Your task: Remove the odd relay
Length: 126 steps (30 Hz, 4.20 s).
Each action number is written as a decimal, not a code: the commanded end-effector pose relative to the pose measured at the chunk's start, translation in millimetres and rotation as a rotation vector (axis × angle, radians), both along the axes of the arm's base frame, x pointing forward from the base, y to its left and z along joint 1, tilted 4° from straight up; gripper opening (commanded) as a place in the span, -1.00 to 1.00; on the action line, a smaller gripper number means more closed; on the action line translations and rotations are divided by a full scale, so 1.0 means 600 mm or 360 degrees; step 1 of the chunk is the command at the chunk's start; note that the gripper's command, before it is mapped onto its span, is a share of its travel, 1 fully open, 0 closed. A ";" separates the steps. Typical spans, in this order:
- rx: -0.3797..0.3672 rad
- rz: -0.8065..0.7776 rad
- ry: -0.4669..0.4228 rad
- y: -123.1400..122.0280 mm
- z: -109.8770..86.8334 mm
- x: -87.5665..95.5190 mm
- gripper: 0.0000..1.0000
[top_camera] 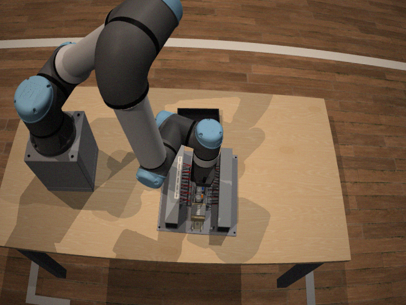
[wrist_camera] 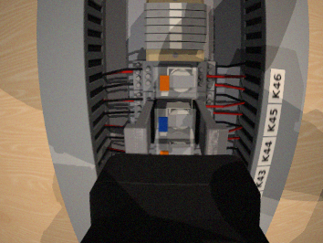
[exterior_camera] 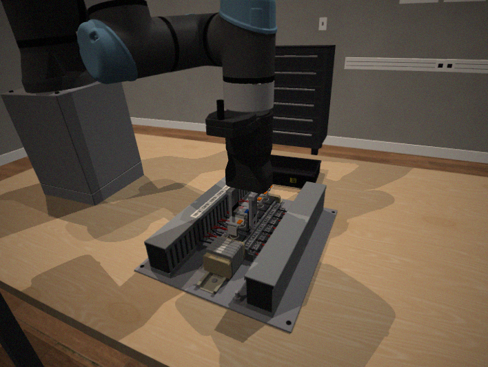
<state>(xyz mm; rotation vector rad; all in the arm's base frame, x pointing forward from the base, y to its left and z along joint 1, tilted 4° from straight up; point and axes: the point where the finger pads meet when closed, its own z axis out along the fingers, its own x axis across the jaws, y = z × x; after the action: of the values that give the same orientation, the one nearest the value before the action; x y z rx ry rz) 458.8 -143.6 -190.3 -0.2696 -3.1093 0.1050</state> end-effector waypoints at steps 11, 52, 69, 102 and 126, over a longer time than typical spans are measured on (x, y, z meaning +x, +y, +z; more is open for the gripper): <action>-0.0006 0.0001 -0.0034 -0.002 0.002 0.001 -1.00; -0.0005 0.0000 -0.0029 -0.001 0.016 0.001 -1.00; -0.0005 0.0000 -0.0029 0.001 0.053 0.002 -1.00; -0.0005 0.0000 -0.0029 0.007 0.127 0.003 -1.00; -0.0005 0.0000 -0.0029 0.007 0.135 0.003 -1.00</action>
<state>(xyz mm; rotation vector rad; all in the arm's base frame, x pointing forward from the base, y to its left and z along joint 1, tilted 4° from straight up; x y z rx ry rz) 460.7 -140.4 -110.2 -0.2740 -3.1273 0.1080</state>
